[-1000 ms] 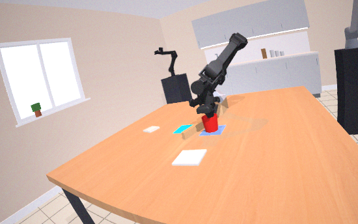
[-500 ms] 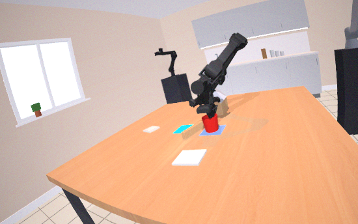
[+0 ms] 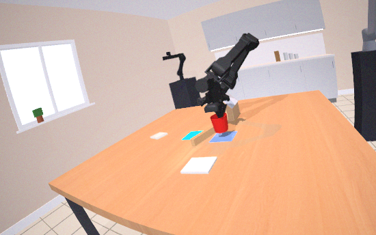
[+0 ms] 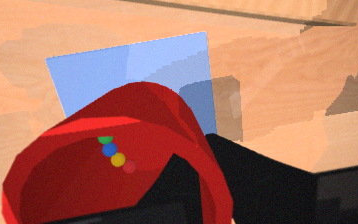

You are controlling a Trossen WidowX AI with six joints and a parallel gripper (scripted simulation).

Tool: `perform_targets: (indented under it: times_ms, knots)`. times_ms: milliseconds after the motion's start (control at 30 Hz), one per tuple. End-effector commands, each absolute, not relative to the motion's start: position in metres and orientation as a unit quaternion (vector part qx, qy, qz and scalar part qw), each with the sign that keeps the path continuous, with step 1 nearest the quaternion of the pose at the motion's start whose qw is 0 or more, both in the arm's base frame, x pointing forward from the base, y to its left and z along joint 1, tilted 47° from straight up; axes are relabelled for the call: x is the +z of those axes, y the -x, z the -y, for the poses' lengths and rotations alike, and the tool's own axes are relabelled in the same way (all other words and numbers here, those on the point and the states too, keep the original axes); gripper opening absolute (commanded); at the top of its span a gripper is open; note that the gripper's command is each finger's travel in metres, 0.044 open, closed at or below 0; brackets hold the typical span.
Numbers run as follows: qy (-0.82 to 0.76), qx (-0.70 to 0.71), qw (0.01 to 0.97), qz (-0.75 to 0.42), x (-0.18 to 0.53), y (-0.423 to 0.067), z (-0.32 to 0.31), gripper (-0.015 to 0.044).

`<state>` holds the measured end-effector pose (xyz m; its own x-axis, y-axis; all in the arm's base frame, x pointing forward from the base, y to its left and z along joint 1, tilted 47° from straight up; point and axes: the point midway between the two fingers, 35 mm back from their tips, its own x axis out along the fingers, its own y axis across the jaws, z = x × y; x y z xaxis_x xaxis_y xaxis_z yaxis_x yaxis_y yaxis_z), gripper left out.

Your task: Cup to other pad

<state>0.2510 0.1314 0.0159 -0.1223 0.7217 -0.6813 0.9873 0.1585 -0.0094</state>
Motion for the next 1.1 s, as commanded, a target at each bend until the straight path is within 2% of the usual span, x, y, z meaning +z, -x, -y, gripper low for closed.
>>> perform_targets:
  times_ms: [0,1067]
  knots:
    - [-0.605,-0.238,0.281,-0.706,0.027,-0.255,-0.12,0.0]
    - [-0.605,-0.238,0.276,-0.708,0.035,-0.249,-0.108,0.0]
